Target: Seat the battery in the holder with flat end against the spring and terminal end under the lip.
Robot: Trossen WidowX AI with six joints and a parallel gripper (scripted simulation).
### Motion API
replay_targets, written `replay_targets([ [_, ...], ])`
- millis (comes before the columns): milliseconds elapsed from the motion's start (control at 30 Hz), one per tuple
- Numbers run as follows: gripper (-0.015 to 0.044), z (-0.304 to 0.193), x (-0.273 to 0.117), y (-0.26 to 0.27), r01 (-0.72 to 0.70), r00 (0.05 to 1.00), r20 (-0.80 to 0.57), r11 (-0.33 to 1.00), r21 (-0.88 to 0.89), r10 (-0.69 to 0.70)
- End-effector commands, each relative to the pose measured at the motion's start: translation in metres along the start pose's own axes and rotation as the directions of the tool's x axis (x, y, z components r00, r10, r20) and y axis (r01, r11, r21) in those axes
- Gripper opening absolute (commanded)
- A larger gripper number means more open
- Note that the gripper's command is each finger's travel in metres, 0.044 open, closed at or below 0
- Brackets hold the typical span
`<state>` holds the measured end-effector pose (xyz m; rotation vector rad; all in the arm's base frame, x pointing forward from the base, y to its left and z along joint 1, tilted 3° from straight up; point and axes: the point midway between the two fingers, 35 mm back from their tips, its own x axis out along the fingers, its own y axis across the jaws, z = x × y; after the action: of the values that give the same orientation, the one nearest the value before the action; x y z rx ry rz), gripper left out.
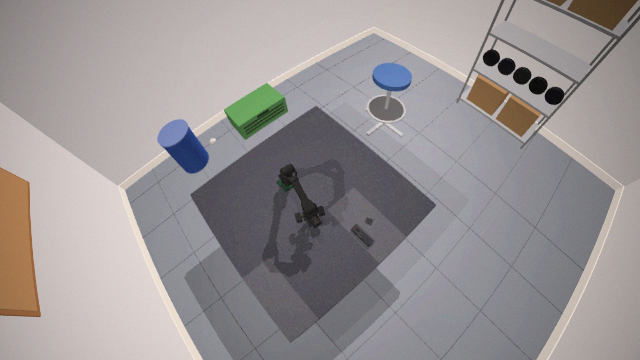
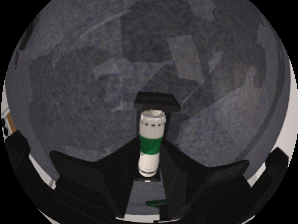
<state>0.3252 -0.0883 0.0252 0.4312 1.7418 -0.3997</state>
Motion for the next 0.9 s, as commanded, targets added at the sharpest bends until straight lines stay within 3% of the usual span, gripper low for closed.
replay_targets([
  [0,0.0059,0.0027,0.0001,-0.0005,0.004,0.999,0.033,1.000,0.003,-0.004],
  [867,0.0059,-0.0021,0.0036,-0.0009,-0.001,0.991,0.137,1.000,0.009,0.000],
])
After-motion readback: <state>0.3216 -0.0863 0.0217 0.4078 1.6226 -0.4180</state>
